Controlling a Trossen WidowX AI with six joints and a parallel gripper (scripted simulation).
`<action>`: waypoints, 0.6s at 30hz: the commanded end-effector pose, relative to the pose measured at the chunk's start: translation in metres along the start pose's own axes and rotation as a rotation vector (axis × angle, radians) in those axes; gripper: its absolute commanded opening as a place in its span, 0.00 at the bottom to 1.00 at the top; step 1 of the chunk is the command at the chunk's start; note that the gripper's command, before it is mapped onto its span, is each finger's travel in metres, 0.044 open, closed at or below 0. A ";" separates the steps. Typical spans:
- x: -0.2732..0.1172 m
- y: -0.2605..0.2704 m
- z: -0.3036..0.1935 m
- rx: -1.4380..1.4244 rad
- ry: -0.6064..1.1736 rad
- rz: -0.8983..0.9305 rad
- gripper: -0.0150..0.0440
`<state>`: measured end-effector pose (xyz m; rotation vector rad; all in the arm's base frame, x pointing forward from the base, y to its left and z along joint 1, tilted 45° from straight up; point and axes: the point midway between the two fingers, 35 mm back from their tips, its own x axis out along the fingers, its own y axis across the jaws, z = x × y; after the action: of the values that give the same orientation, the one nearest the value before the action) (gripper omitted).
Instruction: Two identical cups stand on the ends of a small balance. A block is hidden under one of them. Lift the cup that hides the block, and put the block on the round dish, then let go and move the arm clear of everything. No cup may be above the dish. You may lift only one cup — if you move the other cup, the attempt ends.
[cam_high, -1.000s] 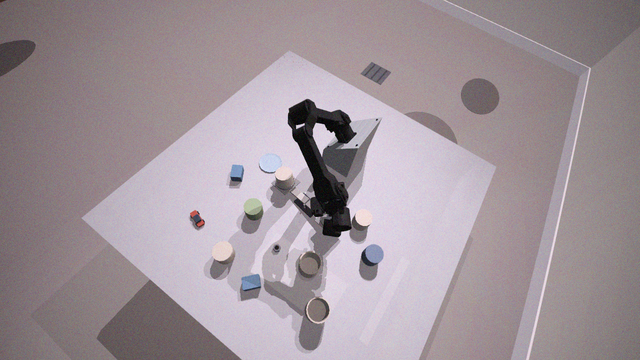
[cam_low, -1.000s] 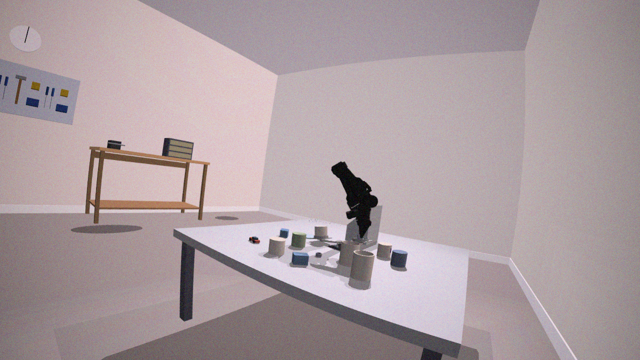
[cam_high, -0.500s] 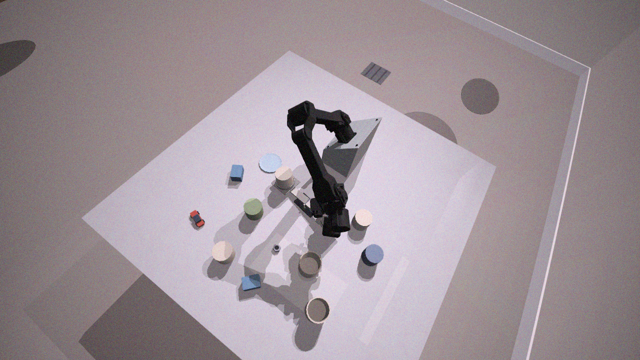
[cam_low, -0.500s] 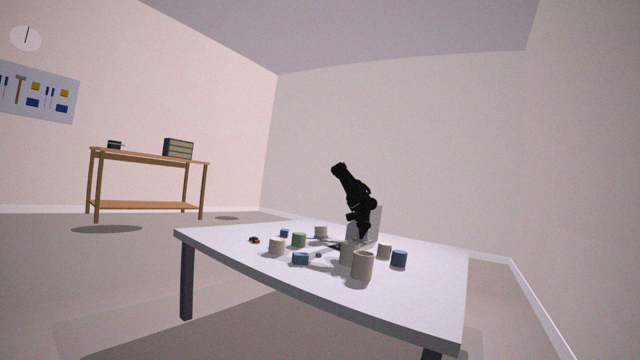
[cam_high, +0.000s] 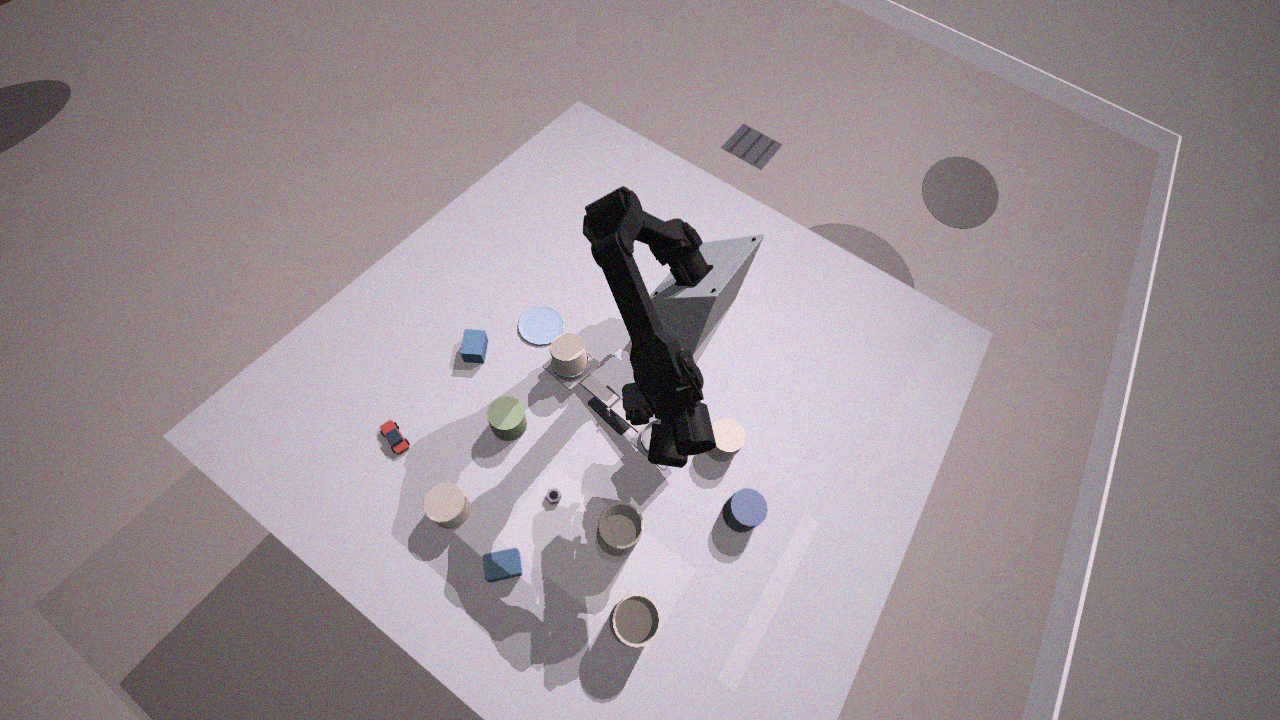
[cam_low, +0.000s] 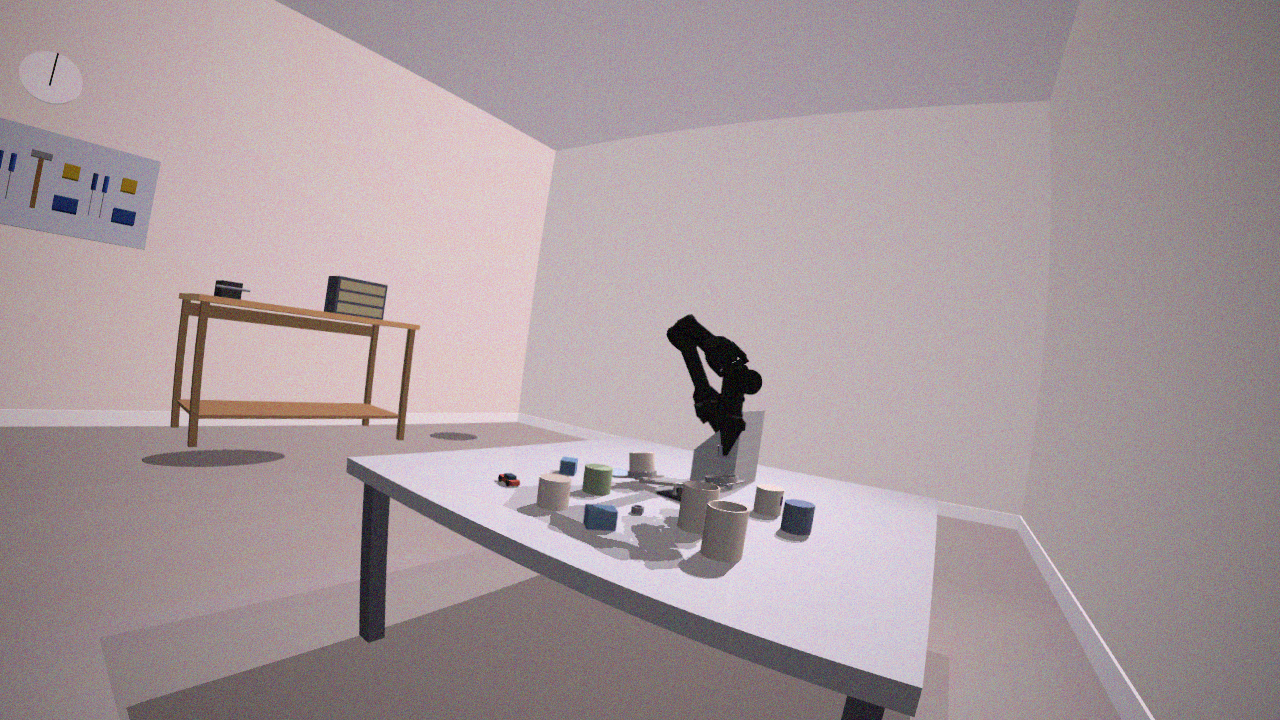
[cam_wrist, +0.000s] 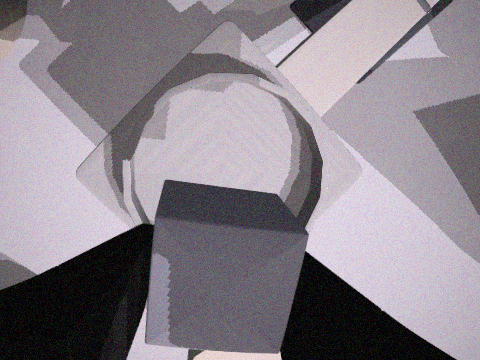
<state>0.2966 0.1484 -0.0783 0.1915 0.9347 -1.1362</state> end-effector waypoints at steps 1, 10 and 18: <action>-0.030 -0.002 -0.001 0.002 0.002 0.003 0.25; -0.033 -0.003 0.012 0.000 0.016 0.008 0.25; -0.026 -0.008 0.057 -0.008 0.056 0.030 0.25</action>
<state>0.3117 0.1407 -0.0301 0.2258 0.9733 -1.1173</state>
